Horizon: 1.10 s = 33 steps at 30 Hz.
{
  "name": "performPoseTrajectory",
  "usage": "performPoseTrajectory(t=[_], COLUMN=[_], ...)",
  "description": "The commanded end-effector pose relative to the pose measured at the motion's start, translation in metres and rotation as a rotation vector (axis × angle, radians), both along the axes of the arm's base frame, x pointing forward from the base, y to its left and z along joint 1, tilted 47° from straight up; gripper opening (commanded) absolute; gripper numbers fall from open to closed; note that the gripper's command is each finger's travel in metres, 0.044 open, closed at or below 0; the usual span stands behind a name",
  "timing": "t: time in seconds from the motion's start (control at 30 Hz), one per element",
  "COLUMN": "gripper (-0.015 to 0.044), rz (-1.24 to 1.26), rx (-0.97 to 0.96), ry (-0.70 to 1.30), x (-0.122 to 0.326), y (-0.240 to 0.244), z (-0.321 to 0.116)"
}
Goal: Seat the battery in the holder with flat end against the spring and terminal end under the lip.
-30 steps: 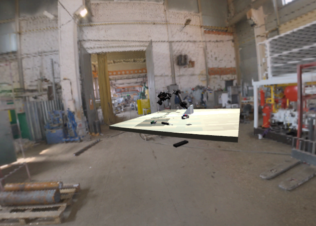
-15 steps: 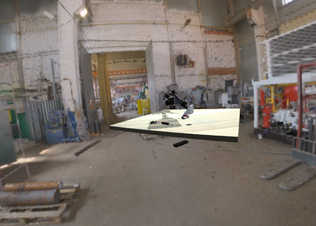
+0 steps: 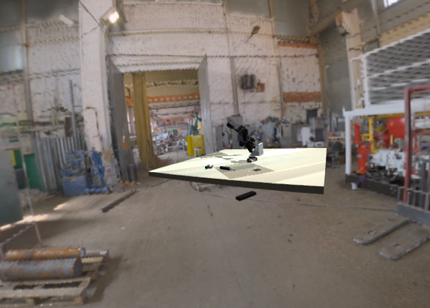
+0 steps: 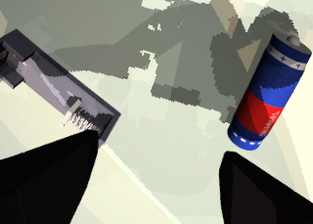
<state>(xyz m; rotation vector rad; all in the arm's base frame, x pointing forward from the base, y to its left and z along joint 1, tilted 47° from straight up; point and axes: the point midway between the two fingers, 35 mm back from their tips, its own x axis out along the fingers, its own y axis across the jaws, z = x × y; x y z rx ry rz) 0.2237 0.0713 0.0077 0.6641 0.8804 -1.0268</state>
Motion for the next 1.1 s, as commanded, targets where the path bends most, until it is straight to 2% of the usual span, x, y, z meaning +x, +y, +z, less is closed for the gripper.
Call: performPoseTrajectory(t=[0.0, 1.07], gripper=[0.0234, 0.0234], rz=[-0.187, -0.186], rx=[-0.284, -0.283], ry=[-0.050, -0.050], x=[-0.038, -0.031], y=[-0.015, -0.038], z=[-0.006, -0.031])
